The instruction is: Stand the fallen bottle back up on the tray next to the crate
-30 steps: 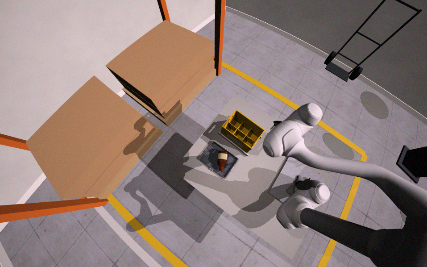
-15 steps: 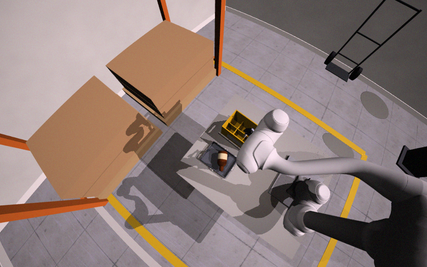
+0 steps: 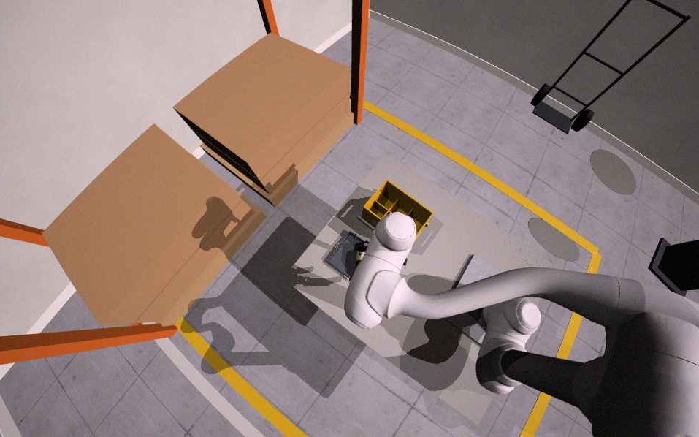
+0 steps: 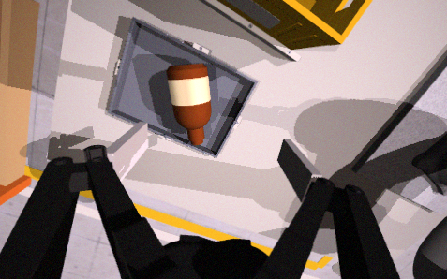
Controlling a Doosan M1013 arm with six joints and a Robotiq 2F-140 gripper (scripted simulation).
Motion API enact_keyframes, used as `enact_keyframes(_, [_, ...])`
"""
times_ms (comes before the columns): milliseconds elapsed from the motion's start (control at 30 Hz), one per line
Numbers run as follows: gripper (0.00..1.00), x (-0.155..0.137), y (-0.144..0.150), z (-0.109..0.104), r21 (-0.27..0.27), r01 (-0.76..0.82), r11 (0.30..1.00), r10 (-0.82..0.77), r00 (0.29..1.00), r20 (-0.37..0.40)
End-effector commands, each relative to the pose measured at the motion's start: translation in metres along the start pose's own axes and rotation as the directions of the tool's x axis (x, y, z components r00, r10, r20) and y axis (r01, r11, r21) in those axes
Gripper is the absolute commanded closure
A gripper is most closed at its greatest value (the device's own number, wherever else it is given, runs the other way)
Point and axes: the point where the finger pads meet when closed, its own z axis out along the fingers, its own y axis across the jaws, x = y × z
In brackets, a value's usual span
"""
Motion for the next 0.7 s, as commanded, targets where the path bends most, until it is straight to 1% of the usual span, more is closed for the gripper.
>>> enact_keyframes(0, [0.00,-0.039,-0.025,0.009,-0.001,0.135,0.991,-0.135,0.991,0.004])
enact_keyframes(100, [0.00,-0.056,-0.034,0.013,-0.001,0.192,0.981,-0.192,0.981,0.006])
enact_keyframes(233, [0.00,-0.061,-0.036,0.015,-0.001,0.206,0.978,-0.206,0.978,0.006])
enact_keyframes(267, [0.90,-0.061,-0.036,0.015,-0.001,0.206,0.978,-0.206,0.978,0.006])
enact_keyframes(667, [0.90,-0.061,-0.036,0.015,-0.001,0.206,0.978,-0.206,0.978,0.006])
